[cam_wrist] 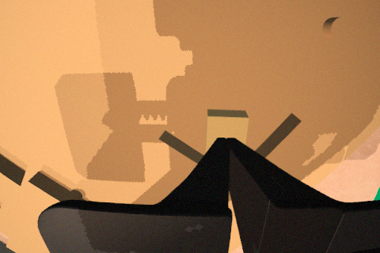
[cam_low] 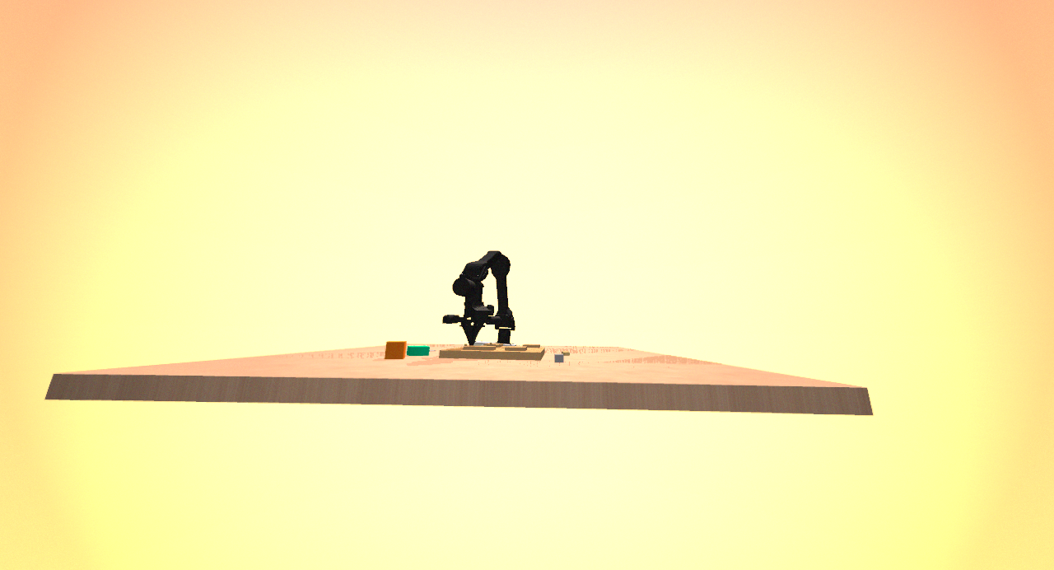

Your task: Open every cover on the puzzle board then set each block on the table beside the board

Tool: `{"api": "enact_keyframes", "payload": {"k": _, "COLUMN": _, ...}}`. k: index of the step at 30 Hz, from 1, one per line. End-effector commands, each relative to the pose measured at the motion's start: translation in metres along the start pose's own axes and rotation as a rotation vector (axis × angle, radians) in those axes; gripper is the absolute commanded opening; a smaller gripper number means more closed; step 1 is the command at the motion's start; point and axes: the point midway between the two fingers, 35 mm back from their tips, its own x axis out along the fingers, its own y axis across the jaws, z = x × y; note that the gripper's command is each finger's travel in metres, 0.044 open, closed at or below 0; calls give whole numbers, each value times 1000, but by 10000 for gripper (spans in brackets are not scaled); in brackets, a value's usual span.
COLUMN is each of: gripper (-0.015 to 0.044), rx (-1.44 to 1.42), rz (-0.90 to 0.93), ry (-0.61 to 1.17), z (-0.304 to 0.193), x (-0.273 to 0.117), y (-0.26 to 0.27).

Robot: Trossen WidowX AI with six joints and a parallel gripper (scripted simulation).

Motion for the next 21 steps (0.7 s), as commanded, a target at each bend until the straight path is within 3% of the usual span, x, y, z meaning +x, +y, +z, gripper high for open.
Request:
{"api": "enact_keyframes", "payload": {"k": 1, "gripper": 0, "rx": 8, "rz": -8, "ry": -11, "z": 2, "x": -5, "y": -1}}
{"api": "enact_keyframes", "payload": {"k": 21, "gripper": 0, "rx": 8, "rz": -8, "ry": -11, "z": 2, "x": 8, "y": -1}}
